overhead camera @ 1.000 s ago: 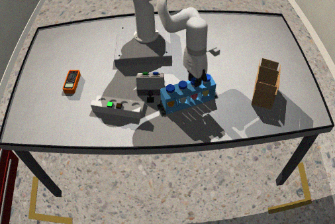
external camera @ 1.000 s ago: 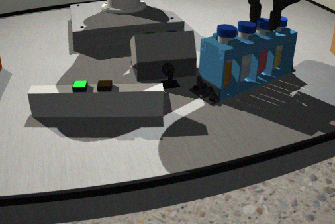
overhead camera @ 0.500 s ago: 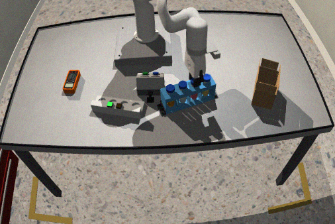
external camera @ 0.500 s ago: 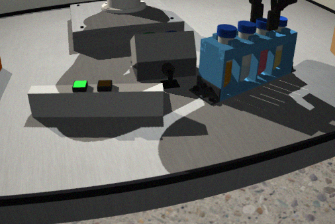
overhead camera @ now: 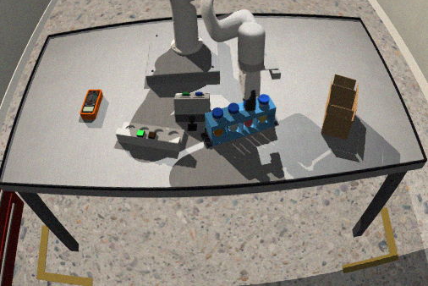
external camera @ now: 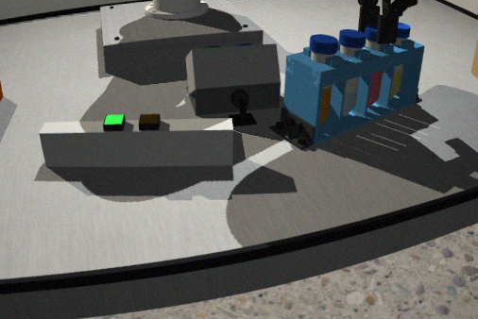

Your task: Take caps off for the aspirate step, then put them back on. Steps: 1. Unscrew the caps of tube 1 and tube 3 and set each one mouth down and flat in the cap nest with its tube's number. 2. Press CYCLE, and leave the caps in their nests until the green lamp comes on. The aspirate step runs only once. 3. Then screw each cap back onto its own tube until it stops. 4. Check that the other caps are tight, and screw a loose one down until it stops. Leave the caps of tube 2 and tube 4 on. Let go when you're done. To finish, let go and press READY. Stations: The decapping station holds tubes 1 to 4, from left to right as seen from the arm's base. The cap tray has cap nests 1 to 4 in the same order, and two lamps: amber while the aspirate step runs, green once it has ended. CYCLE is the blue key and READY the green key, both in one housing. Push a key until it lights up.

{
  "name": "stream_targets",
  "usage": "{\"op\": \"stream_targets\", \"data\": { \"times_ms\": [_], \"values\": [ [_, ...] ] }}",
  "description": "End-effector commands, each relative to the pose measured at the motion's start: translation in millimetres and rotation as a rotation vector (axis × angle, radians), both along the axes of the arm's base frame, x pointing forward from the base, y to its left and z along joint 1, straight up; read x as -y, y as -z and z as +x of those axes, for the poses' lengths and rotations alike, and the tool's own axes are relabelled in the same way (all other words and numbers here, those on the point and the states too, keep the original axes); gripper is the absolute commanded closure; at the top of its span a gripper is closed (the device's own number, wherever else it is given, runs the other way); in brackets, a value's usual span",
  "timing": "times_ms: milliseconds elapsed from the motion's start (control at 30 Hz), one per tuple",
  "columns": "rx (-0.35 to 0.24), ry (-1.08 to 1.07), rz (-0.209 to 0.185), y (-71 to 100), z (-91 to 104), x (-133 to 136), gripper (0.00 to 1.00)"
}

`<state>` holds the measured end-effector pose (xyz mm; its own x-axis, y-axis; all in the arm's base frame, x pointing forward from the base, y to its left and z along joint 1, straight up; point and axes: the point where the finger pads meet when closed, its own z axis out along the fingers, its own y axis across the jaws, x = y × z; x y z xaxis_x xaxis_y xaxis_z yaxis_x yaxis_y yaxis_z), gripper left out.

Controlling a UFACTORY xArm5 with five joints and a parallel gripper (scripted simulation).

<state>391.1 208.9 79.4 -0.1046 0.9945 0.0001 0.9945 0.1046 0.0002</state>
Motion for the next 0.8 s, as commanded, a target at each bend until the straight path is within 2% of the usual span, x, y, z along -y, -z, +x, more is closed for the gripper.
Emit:
{"op": "stream_targets", "data": {
  "times_ms": [0,333,667,767],
  "values": [
    [0.004,0.018,0.002,-1.8,1.4,-1,0.54],
    [0.004,0.018,0.002,-1.8,1.3,-1,0.54],
    [0.004,0.018,0.002,-31.9,1.2,-1,0.54],
    [0.004,0.018,0.002,-34.9,1.3,-1,0.54]
  ]
}}
